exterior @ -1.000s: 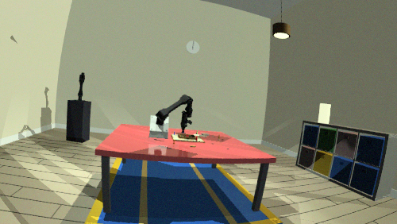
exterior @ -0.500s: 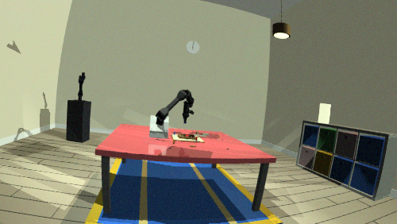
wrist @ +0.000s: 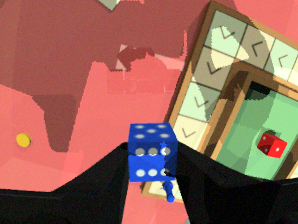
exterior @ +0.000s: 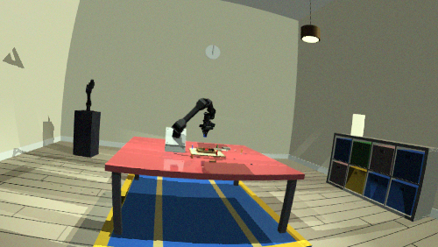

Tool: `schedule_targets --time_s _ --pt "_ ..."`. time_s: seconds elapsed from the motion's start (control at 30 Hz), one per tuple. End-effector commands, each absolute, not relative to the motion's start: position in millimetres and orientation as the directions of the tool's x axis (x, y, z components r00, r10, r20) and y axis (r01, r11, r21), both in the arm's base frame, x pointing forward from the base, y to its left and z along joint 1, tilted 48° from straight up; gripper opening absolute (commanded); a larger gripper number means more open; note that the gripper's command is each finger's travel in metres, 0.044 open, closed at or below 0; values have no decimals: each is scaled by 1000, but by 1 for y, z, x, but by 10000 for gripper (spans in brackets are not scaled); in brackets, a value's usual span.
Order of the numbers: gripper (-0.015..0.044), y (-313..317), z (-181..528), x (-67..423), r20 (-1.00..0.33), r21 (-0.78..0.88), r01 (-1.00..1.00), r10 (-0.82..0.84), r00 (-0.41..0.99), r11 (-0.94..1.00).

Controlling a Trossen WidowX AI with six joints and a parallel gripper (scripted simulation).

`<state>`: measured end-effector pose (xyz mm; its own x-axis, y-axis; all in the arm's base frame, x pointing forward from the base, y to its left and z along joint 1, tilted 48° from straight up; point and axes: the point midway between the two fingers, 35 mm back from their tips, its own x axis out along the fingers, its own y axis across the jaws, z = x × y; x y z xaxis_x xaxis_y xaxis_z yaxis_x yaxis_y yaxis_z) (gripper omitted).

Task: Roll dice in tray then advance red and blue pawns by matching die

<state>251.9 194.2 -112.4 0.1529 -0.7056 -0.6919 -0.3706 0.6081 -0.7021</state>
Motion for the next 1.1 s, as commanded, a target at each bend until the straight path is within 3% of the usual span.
schedule_targets --time_s 0.0,0.5,1.07 --pt "0 183 -104 254 -689 -682 -469 -707 157 561" --pt "0 145 -77 263 -689 -522 -785 -707 157 334" --pt "0 106 -51 287 -685 -263 -964 -711 159 39"
